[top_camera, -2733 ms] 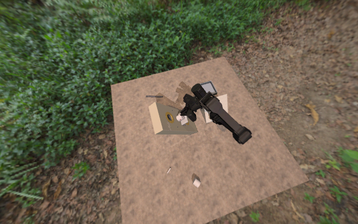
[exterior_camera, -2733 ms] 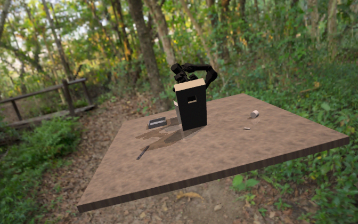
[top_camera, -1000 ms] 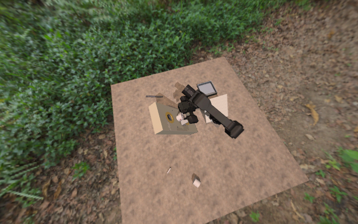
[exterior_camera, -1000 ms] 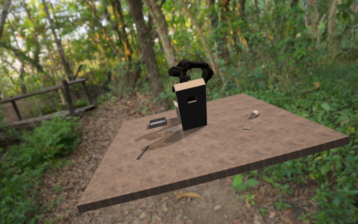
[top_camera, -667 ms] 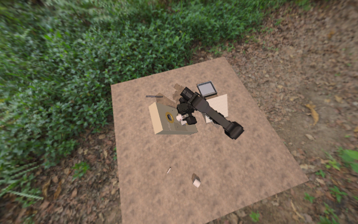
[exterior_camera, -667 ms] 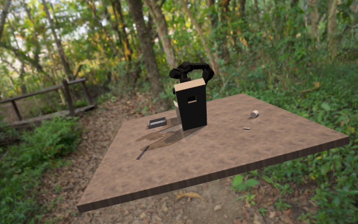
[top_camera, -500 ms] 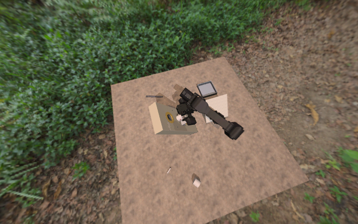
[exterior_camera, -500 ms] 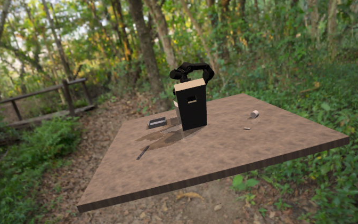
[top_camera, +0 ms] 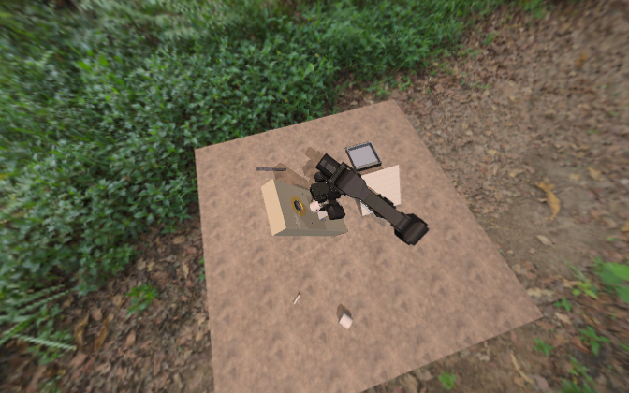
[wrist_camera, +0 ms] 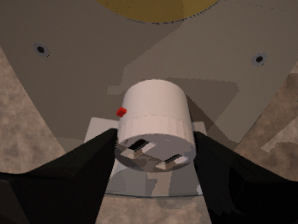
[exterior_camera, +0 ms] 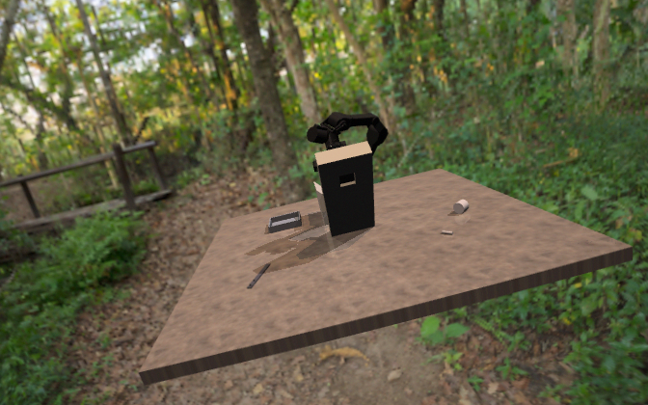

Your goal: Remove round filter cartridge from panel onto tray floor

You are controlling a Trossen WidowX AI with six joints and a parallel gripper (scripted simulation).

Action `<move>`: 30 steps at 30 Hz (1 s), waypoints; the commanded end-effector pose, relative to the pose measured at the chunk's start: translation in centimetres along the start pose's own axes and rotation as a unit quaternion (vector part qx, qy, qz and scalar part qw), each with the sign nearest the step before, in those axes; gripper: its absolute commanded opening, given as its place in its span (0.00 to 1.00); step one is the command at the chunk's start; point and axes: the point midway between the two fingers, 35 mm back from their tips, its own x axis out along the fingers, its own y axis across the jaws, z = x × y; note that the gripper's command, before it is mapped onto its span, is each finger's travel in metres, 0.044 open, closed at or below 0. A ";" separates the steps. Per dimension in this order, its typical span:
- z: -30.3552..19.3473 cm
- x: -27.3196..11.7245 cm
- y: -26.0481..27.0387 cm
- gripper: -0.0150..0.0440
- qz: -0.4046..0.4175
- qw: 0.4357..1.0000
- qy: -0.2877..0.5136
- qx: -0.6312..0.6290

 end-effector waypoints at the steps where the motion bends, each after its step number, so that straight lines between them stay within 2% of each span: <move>1: 0.7 -0.3 -0.1 0.27 -0.002 1.000 0.000 -0.002; 9: 2.2 -1.5 0.0 0.25 -0.003 1.000 -0.005 0.002; 22: 2.3 -10.0 0.2 0.25 -0.061 0.993 -0.075 0.068; 30: 2.6 -9.8 -2.8 0.25 -0.052 0.994 -0.066 0.068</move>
